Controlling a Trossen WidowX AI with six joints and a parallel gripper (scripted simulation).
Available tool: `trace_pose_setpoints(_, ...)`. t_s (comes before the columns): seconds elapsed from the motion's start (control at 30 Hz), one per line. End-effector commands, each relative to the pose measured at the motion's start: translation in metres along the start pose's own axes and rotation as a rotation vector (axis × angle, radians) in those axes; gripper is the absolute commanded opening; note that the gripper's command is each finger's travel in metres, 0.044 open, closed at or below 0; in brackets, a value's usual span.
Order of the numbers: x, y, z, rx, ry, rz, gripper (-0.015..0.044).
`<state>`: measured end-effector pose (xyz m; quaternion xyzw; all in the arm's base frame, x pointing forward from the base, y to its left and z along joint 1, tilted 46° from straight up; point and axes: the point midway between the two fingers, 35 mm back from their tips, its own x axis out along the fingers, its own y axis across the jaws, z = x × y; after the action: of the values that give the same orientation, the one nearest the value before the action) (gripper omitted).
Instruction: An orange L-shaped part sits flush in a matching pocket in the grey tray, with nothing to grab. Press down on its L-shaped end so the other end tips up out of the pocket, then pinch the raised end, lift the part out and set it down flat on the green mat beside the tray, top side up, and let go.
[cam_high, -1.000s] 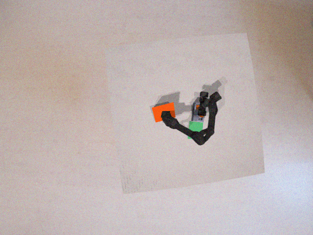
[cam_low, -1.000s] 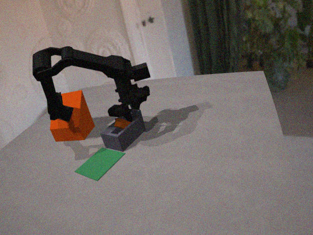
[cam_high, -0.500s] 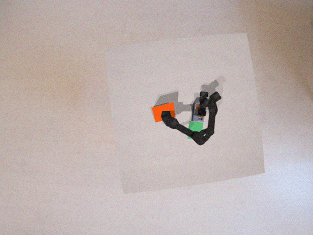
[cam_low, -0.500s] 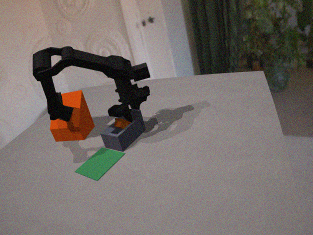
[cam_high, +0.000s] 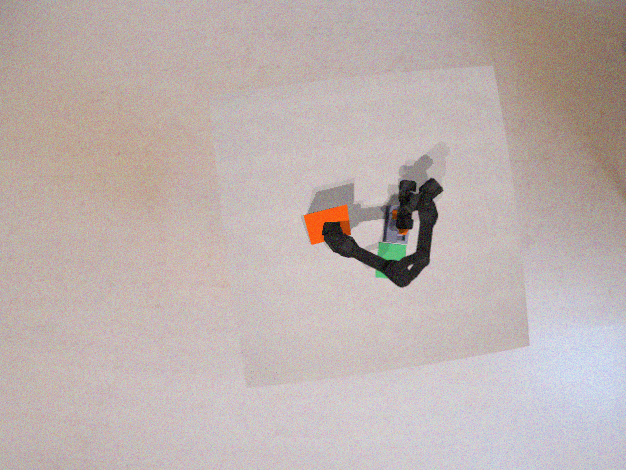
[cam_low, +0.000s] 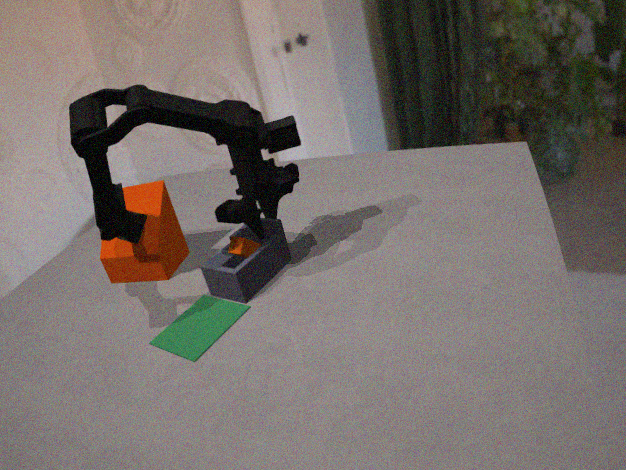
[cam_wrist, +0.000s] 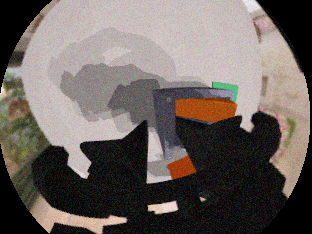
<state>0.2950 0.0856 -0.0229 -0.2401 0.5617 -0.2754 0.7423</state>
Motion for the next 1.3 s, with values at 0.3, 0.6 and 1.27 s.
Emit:
trace_pose_setpoints(0.3, -0.090, -0.009, 0.000, 0.006, -0.002, 0.007, 0.0180)
trace_pose_setpoints(0.6, -0.087, -0.005, 0.001, -0.005, -0.014, 0.010, 0.0180)
trace_pose_setpoints(1.27, -0.087, -0.012, 0.003, -0.144, -0.013, 0.009, 0.0280)
